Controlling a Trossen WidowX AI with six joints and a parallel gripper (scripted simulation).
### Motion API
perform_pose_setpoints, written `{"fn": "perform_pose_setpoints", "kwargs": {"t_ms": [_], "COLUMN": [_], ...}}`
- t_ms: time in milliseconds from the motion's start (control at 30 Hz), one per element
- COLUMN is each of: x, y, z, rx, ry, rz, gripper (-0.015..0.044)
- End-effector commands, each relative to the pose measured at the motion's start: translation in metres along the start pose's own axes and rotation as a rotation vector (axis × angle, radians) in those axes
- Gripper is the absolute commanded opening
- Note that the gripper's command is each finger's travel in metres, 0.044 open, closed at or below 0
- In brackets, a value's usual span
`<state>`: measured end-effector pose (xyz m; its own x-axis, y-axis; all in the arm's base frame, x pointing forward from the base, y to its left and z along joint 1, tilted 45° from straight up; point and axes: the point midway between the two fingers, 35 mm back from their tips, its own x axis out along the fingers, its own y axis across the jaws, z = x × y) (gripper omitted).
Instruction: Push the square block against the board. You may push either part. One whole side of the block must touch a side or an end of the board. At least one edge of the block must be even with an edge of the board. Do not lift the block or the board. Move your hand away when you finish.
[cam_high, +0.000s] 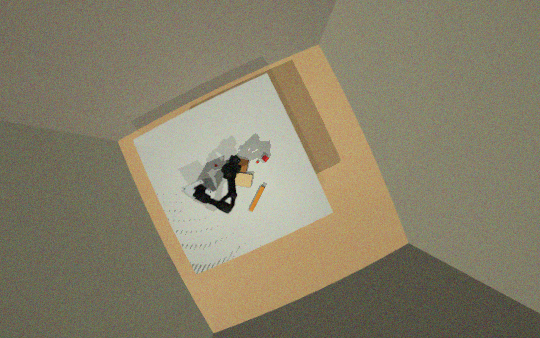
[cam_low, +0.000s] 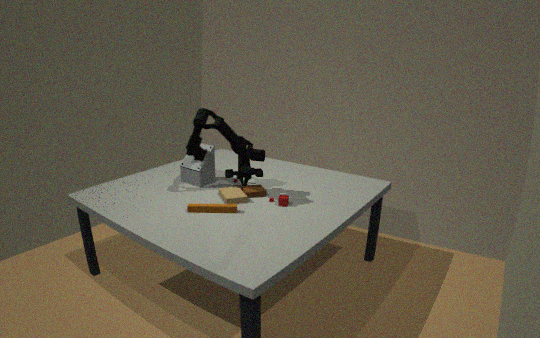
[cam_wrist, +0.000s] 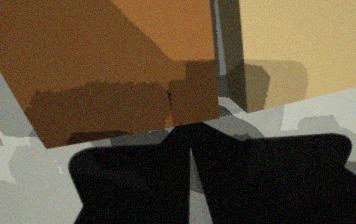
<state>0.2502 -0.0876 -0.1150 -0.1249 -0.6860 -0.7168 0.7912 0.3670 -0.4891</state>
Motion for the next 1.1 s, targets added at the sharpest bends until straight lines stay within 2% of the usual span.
{"fn": "perform_pose_setpoints", "kwargs": {"t_ms": [0,1067], "x": [-0.002,-0.001], "y": [0.003,0.000], "z": [0.004,-0.048], "rx": [0.005,0.005], "ry": [-0.009,-0.010], "rz": [0.007,0.003], "gripper": [0.0000,0.0000]}}
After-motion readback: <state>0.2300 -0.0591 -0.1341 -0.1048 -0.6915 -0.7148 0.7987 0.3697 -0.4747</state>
